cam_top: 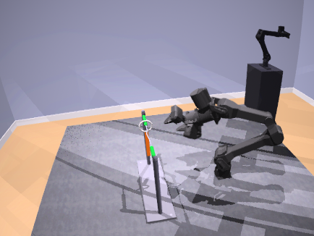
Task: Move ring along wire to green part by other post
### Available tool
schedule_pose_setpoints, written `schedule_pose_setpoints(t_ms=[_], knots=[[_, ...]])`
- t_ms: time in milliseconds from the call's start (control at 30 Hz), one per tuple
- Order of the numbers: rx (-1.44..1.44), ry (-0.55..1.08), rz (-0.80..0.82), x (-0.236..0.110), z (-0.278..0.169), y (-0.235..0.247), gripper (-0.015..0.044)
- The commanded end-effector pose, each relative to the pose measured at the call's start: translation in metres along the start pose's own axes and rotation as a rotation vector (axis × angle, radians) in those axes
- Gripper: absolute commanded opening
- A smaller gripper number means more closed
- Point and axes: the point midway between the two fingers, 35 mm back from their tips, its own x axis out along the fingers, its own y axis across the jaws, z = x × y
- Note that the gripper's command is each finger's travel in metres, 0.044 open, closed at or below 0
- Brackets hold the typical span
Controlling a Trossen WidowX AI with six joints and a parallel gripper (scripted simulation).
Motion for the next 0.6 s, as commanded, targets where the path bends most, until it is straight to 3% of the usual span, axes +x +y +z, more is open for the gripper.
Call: schedule_pose_setpoints(t_ms=[0,267,567], knots=[[0.011,-0.003,-0.002,0.001,0.001,0.000,0.0374],[0.519,-0.155,-0.068,0.036,0.026,0.018,0.0164],[1.129,-0.380,-0.092,0.059,0.054,0.047,0.0160]])
